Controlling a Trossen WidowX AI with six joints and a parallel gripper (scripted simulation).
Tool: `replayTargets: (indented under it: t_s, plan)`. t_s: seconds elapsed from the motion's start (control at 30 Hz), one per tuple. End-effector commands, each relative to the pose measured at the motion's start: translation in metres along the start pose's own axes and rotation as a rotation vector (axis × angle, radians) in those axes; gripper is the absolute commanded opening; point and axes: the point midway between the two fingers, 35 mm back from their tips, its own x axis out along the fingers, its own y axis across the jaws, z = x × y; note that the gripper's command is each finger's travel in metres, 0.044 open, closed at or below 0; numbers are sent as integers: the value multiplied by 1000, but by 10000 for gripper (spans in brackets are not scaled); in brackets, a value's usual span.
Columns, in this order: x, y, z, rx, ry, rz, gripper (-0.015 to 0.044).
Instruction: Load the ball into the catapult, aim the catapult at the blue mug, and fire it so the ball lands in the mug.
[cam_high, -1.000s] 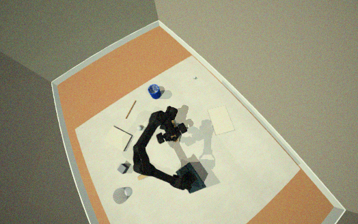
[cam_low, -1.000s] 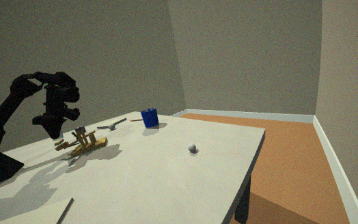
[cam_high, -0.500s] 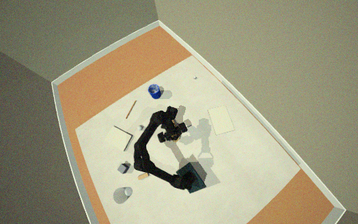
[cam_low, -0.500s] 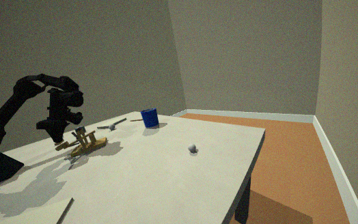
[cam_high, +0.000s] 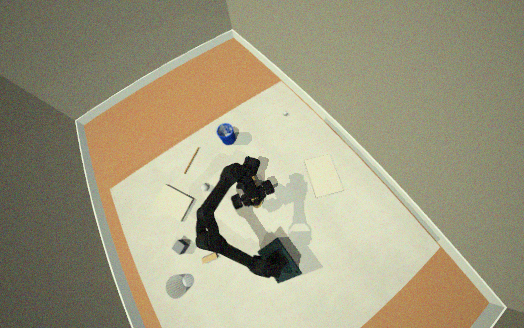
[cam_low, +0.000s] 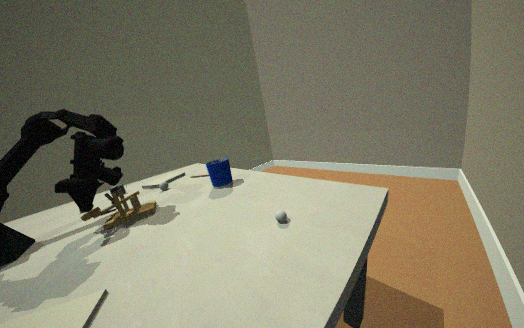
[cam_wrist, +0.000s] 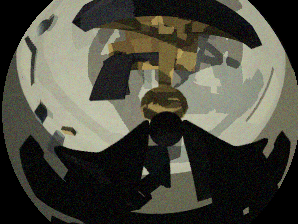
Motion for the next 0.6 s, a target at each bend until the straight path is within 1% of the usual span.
replayTargets:
  t_s: [0.0,0.2,0.27,0.43,0.53,0.57]
  plan:
    - [-1,0,0,-2,0,-1,105]
    - [-3,0,-1,0,-5,-3,263]
    - [-23,0,-6,12,-40,-19,315]
    - [-95,1,-39,69,-170,-84,440]
    - [-104,1,-45,78,-187,-93,440]
    - [-91,-2,-35,70,-174,-77,440]
